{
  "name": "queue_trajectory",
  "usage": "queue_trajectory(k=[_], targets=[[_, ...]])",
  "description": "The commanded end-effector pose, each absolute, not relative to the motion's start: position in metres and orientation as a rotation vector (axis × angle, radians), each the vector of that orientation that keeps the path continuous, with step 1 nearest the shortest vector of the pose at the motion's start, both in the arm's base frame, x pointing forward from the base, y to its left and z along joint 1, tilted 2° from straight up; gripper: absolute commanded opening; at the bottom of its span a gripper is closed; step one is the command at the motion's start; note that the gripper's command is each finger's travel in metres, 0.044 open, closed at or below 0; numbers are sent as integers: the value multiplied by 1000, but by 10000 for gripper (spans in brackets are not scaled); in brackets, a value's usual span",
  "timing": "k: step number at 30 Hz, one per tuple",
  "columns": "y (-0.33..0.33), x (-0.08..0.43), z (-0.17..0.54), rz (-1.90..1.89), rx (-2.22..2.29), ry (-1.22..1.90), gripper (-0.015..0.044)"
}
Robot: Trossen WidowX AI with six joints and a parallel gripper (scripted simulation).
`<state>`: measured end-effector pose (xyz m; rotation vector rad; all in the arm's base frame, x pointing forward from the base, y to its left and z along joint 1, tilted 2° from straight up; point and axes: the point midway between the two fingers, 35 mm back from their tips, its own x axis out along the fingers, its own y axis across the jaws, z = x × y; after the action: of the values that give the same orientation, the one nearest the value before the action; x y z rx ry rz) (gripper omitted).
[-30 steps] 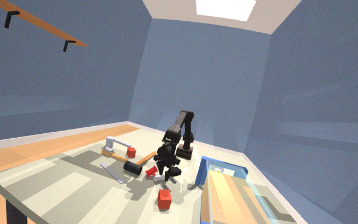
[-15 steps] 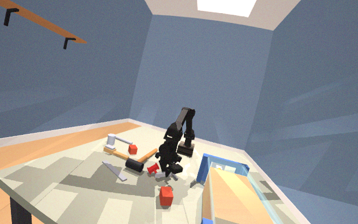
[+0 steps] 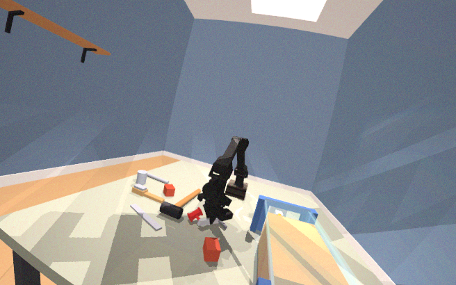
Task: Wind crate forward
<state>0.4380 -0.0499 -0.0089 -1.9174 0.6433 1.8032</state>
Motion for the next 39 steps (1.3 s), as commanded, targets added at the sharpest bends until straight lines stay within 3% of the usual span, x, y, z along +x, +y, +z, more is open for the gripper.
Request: queue_trajectory(k=[1, 7, 18, 25, 39], targets=[[-49, 439, -9, 1800, -1918, 637, 0], [-49, 442, 6, 1800, -1918, 638, 0], [-44, 431, 144, 1802, -1917, 640, 0], [-39, 433, 146, 1767, -1925, 649, 0], [33, 423, 154, 1555, -1754, 810, 0]])
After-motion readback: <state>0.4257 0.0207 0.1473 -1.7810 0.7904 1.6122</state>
